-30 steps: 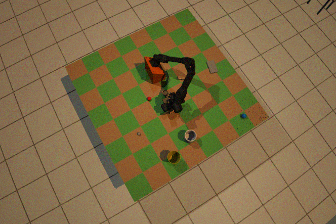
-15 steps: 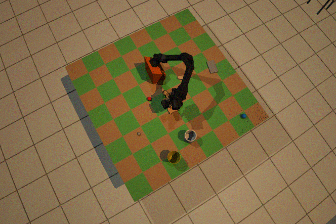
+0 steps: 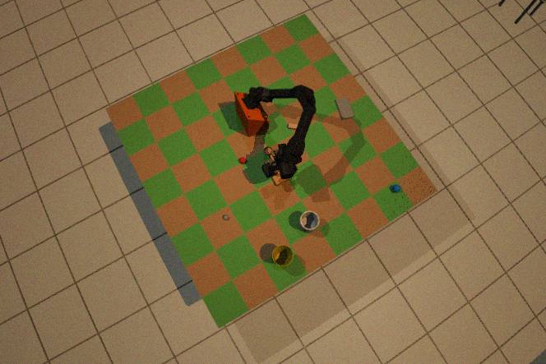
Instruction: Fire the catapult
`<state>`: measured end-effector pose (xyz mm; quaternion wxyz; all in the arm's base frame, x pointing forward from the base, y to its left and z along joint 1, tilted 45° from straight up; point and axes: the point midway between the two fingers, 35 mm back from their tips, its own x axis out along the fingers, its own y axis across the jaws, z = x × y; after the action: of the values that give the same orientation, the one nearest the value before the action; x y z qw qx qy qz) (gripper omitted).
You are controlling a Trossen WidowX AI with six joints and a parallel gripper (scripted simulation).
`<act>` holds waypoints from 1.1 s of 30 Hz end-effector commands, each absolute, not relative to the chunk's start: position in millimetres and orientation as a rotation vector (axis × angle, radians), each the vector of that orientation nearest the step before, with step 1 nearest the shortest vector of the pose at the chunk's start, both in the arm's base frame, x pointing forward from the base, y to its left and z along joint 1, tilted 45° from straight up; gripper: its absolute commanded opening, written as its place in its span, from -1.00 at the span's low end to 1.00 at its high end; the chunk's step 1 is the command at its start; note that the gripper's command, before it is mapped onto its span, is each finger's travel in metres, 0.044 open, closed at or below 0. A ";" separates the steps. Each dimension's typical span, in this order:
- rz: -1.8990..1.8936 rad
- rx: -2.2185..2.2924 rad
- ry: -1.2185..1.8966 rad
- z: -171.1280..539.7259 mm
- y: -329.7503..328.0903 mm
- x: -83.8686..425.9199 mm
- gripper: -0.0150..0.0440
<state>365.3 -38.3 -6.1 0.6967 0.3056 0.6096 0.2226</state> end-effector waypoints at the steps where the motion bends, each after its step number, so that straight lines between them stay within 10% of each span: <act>1: 0.507 0.691 1.378 -21.5 -19.7 364.0 1.00; 33: 0.508 0.693 1.378 -53.7 12.4 371.1 1.00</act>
<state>371.1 8.7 -50.2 0.6898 0.3064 0.6153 0.2276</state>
